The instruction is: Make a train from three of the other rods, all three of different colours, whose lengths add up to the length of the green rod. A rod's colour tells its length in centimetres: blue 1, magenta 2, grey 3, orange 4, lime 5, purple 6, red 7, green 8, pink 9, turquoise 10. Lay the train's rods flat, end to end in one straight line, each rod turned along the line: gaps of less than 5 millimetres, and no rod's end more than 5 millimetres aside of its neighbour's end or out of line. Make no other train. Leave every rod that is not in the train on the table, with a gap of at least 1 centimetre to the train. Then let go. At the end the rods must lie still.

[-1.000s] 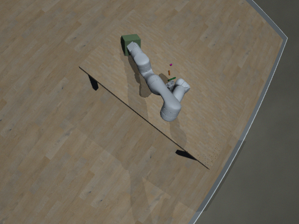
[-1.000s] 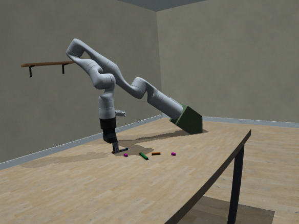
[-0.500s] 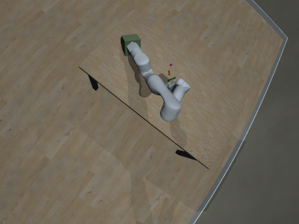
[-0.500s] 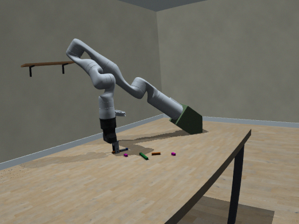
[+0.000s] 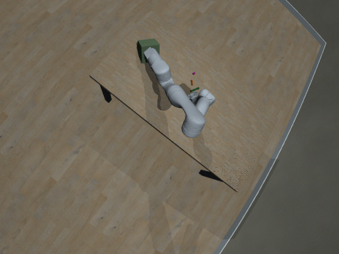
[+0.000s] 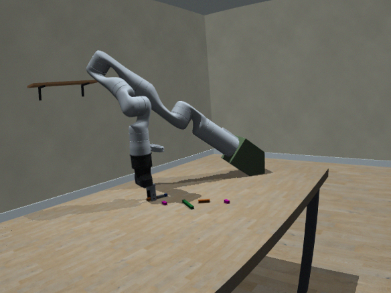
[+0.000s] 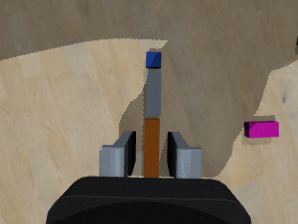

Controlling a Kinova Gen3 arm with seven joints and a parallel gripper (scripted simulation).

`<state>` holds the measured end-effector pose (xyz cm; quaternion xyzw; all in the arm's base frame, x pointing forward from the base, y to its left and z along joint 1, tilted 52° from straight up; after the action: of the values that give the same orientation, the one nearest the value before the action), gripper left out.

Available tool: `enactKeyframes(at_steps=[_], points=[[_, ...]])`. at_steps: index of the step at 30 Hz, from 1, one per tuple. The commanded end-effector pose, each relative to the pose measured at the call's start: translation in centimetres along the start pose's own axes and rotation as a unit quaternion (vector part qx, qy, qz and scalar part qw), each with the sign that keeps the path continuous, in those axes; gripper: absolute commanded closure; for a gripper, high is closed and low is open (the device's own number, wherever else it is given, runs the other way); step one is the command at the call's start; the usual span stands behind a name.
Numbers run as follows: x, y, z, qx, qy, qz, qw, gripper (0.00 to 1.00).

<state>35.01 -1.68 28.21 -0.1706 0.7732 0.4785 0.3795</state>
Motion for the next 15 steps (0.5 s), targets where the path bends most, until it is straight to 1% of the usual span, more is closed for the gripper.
enactKeyframes(at_steps=[1,8,15], points=[[0.0,0.1,0.0,0.0,0.0,0.0,1.0,0.46],[0.0,0.5,0.0,0.0,0.0,0.0,1.0,0.46],[0.0,2.0,0.0,0.0,0.0,0.0,1.0,0.46]])
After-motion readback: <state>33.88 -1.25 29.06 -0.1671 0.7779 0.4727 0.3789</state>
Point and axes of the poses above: the point where the finger pads meet when closed, its own y axis back along the fingers, its own z axis across the jaws, x = y × z, the point moved 5 cm from there along y, back along the fingers, and after that the axes turned 2 degrees about -y, right-handed, at the moved point
